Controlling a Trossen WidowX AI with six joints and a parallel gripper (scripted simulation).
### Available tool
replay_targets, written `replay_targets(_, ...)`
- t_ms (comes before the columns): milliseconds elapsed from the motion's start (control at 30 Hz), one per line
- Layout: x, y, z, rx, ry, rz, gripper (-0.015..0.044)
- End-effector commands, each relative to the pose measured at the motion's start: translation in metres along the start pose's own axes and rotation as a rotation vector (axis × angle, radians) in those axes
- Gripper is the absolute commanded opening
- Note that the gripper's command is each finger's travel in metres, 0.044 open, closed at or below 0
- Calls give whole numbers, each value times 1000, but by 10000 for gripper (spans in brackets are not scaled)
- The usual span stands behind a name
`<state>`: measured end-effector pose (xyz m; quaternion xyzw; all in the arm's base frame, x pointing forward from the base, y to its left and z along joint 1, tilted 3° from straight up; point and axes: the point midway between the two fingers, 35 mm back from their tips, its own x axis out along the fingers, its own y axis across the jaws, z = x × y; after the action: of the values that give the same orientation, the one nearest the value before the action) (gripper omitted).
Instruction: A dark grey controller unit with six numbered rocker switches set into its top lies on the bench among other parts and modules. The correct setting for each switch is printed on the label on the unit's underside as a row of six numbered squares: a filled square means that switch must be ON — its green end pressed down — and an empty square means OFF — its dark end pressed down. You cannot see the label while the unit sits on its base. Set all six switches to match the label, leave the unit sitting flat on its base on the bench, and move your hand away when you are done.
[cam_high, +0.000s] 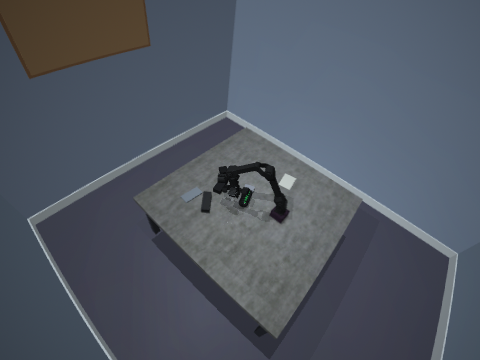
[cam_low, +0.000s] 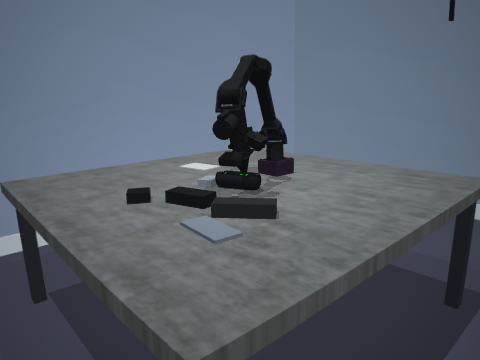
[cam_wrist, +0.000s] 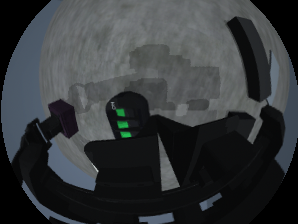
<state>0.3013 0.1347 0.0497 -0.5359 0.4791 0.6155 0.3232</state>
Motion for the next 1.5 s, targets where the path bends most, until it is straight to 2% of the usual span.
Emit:
replay_targets(0,0,1,-2,-1,-4,-3,26)
replay_targets(367,-15,58,-98,-19,-145,-251,315)
replay_targets(533,-15,68,-109,-21,-149,-292,440)
replay_targets(1467,24,54,-110,-21,-154,-286,440)
